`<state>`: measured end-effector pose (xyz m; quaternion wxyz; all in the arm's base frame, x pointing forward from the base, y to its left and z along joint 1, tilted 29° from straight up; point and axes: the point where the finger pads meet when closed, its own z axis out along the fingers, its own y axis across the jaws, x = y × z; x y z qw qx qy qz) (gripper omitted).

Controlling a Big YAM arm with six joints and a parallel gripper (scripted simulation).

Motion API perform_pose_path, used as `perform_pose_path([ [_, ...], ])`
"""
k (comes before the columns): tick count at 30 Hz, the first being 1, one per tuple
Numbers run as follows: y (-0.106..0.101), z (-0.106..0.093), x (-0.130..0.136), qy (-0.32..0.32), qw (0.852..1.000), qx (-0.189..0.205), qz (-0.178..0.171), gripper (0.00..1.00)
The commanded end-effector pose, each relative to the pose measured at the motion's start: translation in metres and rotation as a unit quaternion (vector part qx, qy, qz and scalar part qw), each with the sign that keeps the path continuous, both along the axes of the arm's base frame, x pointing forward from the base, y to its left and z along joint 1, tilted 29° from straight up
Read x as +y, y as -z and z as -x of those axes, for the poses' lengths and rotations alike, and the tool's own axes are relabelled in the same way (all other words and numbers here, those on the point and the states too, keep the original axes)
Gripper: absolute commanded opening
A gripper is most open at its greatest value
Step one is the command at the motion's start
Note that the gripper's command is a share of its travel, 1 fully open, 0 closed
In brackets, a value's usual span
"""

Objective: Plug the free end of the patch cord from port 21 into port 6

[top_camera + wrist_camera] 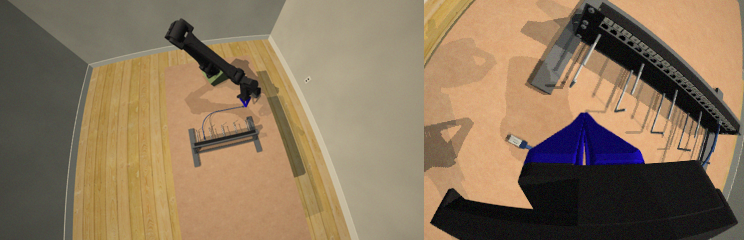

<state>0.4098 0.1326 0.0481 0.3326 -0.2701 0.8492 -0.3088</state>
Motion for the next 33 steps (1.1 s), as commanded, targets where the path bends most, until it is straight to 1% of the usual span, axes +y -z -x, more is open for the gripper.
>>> perform_pose_path([
  [1, -0.025, -0.005, 0.013, 0.017, 0.996, -0.062, -0.059, 0.00],
  [3, -0.025, -0.005, 0.013, 0.017, 0.996, -0.062, -0.059, 0.00],
  [4, -0.033, -0.005, 0.011, 0.030, 0.992, -0.089, -0.080, 0.00],
  [10, -0.051, -0.002, 0.006, 0.059, 0.978, -0.150, -0.129, 0.00],
  [17, -0.072, 0.004, -0.002, 0.091, 0.953, -0.219, -0.190, 0.00],
  [20, -0.073, 0.004, -0.002, 0.092, 0.951, -0.222, -0.193, 0.00],
  [22, -0.077, -0.001, 0.000, 0.093, 0.949, -0.227, -0.197, 0.00],
  [26, -0.078, -0.009, 0.001, 0.096, 0.949, -0.229, -0.197, 0.00],
  [29, -0.076, -0.020, -0.004, 0.096, 0.949, -0.230, -0.192, 0.00],
  [33, -0.068, -0.044, -0.013, 0.097, 0.949, -0.231, -0.189, 0.00],
])
